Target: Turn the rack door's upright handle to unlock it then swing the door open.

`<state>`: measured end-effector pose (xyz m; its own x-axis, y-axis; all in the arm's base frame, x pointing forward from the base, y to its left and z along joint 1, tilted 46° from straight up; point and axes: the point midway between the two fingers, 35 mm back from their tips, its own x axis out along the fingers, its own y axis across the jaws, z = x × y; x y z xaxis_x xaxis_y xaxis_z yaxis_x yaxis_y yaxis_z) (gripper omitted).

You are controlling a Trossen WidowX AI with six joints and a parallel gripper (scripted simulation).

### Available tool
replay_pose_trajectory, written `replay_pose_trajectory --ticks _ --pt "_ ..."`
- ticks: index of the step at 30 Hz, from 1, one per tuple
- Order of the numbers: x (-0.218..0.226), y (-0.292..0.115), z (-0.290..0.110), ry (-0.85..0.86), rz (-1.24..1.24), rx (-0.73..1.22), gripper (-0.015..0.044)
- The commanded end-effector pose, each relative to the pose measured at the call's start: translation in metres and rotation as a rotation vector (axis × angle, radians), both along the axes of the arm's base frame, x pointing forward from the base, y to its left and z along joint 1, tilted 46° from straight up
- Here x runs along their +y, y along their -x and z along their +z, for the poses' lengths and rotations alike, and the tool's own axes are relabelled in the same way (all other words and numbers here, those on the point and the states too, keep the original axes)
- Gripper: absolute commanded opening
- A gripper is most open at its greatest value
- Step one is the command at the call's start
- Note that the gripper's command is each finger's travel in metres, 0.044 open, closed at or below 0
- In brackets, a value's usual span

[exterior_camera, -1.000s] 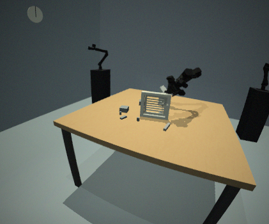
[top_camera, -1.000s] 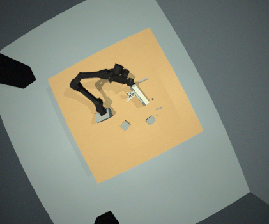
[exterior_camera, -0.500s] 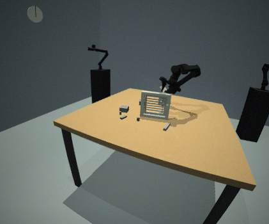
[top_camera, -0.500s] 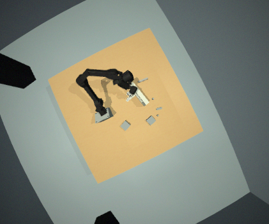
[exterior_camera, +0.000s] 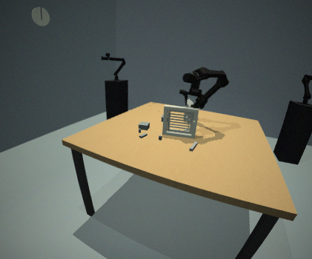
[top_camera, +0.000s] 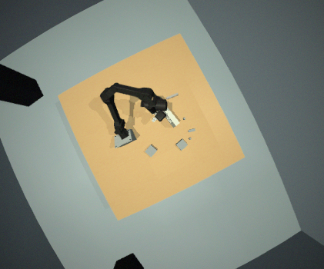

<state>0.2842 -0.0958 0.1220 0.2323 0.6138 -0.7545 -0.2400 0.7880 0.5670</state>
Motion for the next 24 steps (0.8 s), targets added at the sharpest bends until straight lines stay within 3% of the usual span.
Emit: replay_pose_trajectory --ticks 1,7,24 --pt "-0.006 0.003 0.002 -0.101 -0.012 0.026 0.0295" --pt "-0.014 0.007 0.006 -0.218 -0.04 0.052 0.0295" --pt "0.0 0.003 -0.007 -0.194 -0.029 0.085 0.0295"
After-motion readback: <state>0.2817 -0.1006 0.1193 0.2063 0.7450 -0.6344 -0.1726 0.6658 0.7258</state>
